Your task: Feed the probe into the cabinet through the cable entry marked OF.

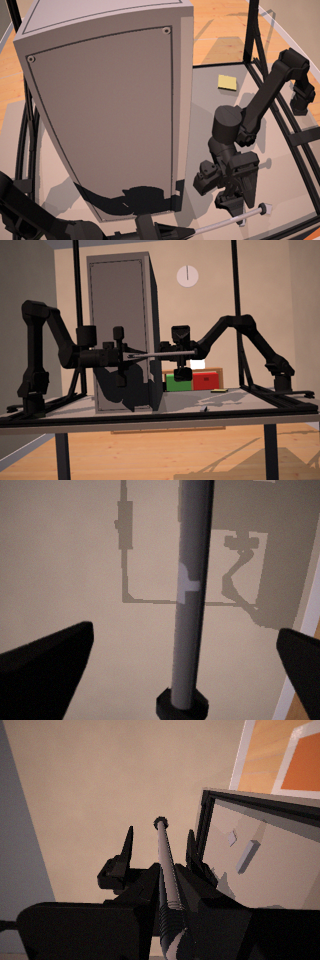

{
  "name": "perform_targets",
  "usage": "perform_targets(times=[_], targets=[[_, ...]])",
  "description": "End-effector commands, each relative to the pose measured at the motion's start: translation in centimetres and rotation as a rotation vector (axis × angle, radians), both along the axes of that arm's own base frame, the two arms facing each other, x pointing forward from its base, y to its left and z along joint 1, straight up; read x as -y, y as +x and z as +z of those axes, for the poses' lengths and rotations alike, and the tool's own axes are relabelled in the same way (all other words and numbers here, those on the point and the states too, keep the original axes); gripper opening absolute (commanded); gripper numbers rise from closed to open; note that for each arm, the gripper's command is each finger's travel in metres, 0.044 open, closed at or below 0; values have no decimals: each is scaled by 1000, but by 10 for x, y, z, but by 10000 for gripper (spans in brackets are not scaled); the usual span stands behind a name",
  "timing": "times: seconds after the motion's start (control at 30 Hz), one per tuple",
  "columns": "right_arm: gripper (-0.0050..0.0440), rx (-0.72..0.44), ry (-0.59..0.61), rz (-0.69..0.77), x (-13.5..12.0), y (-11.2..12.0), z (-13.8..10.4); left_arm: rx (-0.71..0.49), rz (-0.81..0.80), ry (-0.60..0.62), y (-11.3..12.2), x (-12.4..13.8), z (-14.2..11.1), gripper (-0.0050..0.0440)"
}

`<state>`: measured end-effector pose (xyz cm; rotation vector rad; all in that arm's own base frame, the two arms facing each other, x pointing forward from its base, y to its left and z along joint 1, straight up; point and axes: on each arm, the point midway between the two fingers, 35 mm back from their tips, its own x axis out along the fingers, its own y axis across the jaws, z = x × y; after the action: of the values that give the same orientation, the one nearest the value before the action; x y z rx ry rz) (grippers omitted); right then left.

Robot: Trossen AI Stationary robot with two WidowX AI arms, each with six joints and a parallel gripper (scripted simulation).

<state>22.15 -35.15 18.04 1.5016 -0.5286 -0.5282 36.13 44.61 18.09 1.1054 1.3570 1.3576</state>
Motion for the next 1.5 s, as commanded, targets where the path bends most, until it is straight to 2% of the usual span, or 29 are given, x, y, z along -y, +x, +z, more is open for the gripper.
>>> perform_targets(times=[0.0,0.23,0.33,0.37,0.97,1.47], targets=[[0,1,4,-5,1,0,-1,-1,1,0,2,7,0,440],[0,1,4,-5,1,0,-1,0,0,0,13,52,0,440],[0,1,4,-5,1,0,-1,0,-1,0,14,60,0,440],[0,1,4,-5,1,0,-1,-6,-6,-4,15,48,-4,440],[0,1,4,-5,1,0,-1,-75,-52,-35,10,44,-6,440],[0,1,4,-5,1,0,-1,-51,-295,-39,19,17,-4,440]])
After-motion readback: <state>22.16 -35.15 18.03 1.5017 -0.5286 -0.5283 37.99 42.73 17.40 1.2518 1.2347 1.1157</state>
